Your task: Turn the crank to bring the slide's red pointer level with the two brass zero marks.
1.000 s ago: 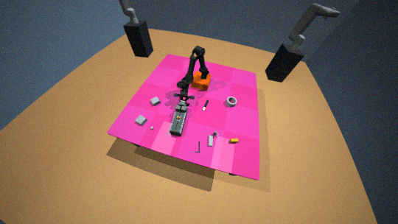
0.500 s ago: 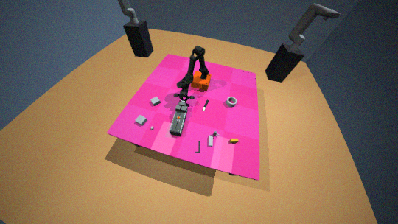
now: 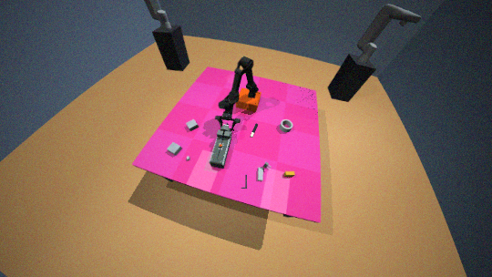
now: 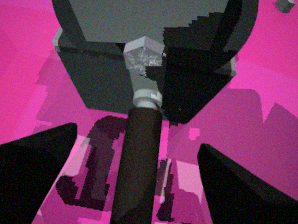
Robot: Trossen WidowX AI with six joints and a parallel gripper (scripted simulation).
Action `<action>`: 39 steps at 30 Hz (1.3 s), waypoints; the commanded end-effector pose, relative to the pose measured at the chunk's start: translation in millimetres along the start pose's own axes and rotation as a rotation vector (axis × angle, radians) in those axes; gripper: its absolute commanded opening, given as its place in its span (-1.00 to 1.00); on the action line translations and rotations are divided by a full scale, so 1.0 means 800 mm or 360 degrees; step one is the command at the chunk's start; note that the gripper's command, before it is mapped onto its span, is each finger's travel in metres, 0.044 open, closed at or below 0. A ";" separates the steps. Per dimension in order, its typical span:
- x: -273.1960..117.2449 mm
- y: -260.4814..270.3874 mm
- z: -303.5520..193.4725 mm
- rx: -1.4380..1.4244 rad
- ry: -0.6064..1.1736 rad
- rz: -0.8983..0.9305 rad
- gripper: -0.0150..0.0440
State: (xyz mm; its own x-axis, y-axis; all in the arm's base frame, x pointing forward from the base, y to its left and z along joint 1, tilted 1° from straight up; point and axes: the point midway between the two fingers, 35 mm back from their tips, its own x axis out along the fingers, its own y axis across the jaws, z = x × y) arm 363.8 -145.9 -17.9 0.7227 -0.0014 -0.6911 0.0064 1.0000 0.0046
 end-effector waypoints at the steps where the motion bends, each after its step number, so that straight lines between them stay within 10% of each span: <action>1: -0.001 0.000 0.001 -0.0001 -0.0001 -0.0001 1.00; 30: -0.143 0.001 0.145 0.0000 -0.0002 -0.0003 1.00; 39: -0.111 0.009 0.185 0.0146 0.0028 -0.0068 1.00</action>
State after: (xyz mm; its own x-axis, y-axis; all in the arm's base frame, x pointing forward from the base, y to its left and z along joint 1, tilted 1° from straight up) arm 385.9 -144.0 147.8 0.7141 -0.0295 -0.6994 0.0653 0.9976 0.0245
